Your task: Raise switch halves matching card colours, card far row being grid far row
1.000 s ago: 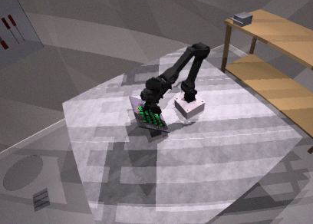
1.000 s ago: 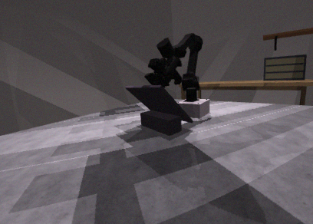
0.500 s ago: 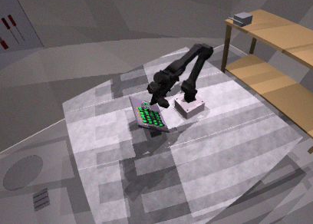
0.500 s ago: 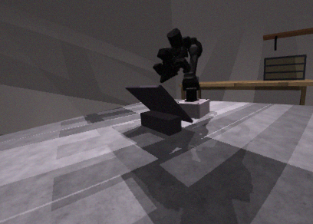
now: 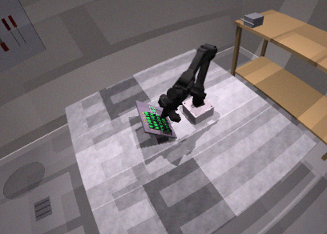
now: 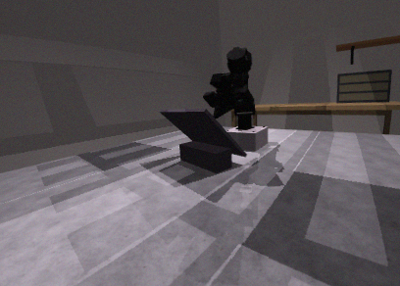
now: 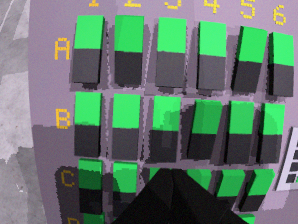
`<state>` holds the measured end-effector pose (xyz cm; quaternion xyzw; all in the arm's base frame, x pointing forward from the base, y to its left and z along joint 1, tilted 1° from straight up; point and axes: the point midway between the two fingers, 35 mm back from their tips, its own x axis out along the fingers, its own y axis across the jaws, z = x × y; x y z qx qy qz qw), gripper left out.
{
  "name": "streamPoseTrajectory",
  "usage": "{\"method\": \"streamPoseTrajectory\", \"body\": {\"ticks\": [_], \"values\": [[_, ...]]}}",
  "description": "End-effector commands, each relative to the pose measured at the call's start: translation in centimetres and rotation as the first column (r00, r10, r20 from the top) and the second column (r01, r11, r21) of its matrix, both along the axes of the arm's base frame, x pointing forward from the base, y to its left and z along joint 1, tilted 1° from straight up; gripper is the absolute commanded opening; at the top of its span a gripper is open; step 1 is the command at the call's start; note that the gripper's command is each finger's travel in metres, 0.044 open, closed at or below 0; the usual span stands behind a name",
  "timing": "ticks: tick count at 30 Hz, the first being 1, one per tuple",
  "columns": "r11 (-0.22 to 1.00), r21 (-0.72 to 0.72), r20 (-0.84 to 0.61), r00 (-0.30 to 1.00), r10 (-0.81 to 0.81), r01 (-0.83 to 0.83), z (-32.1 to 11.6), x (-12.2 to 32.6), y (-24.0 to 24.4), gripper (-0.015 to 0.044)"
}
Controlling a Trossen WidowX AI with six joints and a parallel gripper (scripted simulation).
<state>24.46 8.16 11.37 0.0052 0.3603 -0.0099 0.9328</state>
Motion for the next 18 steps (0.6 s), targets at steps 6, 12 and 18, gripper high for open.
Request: {"method": "streamPoseTrajectory", "body": {"ticks": [6,12,18], "values": [[1.0,-0.001,0.004,1.0,0.005,-0.005,-1.3,0.8,0.0,0.0],[1.0,-0.001,0.005,1.0,0.005,-0.005,-1.6,1.2,0.0,0.0],[1.0,-0.001,0.005,1.0,0.005,-0.005,-2.1,1.8,0.0,0.0]]}}
